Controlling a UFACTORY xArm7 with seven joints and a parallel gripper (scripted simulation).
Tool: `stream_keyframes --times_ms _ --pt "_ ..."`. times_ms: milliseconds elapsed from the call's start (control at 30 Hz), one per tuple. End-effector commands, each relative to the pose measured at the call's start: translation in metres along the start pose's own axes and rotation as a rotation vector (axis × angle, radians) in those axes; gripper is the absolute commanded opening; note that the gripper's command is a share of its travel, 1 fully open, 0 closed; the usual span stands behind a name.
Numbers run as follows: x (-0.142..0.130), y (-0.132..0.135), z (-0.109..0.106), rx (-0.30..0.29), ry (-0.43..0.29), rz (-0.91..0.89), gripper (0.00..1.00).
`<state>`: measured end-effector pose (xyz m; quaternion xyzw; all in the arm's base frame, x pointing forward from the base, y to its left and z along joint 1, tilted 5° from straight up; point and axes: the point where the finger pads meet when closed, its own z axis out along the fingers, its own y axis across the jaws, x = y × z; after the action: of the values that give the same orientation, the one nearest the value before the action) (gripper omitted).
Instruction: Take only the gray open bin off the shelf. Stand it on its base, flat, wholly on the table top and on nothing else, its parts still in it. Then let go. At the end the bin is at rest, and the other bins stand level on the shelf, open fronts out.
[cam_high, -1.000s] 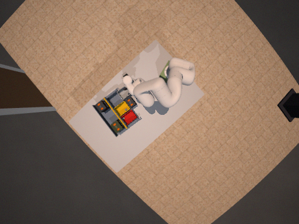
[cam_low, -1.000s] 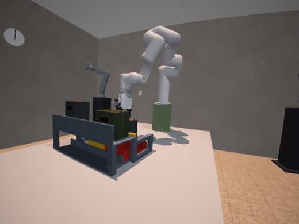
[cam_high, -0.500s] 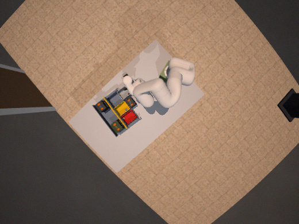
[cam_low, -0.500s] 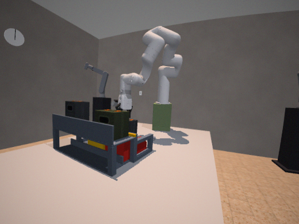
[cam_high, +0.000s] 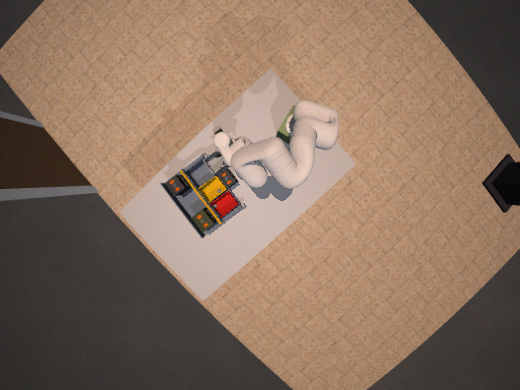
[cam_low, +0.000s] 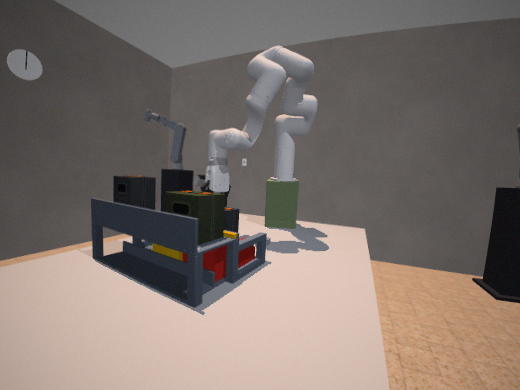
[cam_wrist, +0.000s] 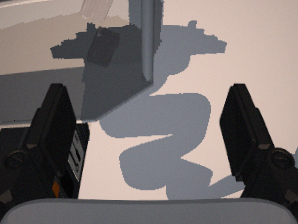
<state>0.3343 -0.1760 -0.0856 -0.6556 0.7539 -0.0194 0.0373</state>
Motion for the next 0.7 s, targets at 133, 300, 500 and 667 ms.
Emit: stream_keyframes --times_ms 133,300,500,667 --pt "0.0007 -0.0009 0.0020 0.002 0.001 0.001 1.00" --pt "0.0007 -0.0009 0.0020 0.002 0.001 0.001 1.00" --pt "0.0007 -0.0009 0.0020 0.002 0.001 0.001 0.33" --pt "0.0007 -0.0009 0.0020 0.002 0.001 0.001 0.33"
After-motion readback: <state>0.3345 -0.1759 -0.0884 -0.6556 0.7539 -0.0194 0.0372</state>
